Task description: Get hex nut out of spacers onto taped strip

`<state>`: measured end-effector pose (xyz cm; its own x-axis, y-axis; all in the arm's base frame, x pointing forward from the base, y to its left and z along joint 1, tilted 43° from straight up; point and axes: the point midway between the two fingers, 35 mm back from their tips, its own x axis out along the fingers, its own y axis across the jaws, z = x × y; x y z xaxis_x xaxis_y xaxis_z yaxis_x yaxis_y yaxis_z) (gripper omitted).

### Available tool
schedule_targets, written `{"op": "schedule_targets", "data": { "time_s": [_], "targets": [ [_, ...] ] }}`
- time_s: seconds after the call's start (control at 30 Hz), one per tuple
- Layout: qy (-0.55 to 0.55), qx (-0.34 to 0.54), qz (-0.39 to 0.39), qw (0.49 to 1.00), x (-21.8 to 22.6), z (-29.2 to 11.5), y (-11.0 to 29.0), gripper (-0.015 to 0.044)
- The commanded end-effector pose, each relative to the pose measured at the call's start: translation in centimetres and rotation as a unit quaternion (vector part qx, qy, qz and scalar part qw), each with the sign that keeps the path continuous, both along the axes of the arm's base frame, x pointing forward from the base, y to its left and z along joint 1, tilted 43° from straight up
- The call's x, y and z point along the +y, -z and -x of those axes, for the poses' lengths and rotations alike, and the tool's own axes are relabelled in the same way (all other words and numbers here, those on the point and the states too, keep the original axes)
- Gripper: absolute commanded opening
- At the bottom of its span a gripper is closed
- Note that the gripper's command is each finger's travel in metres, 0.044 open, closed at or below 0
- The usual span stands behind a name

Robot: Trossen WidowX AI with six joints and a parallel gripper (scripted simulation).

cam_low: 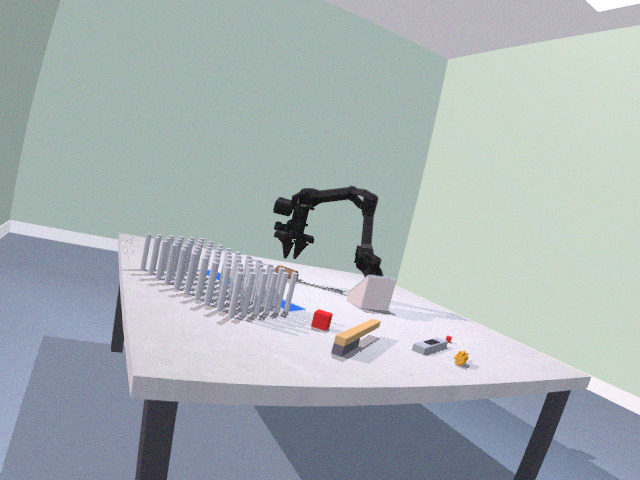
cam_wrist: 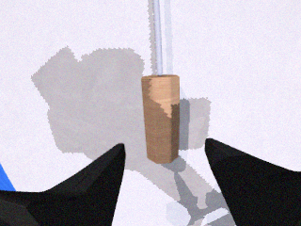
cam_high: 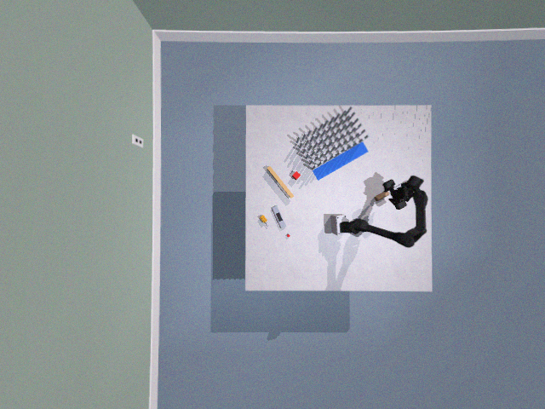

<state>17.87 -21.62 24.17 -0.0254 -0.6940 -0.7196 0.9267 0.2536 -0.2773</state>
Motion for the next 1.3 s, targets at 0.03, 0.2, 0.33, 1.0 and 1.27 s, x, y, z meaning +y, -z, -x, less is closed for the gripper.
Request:
{"op": "schedule_targets", "data": {
  "time_s": [0.03, 0.2, 0.33, 1.0, 1.27],
  "targets": [
    [0.001, 0.003, 0.000, 1.000, -0.5, 0.0, 0.6, 0.0280],
    [0.001, 0.003, 0.000, 1.000, -1.1, 0.0, 1.1, 0.0280],
    [0.001, 0.003, 0.000, 1.000, -1.5, -0.1, 1.6, 0.0280],
    [0.001, 0.003, 0.001, 1.000, -3.8, 0.2, 3.9, 0.0280],
    [0.001, 0.004, 0.003, 1.000, -4.6, 0.4, 4.8, 0.0280]
  ]
}}
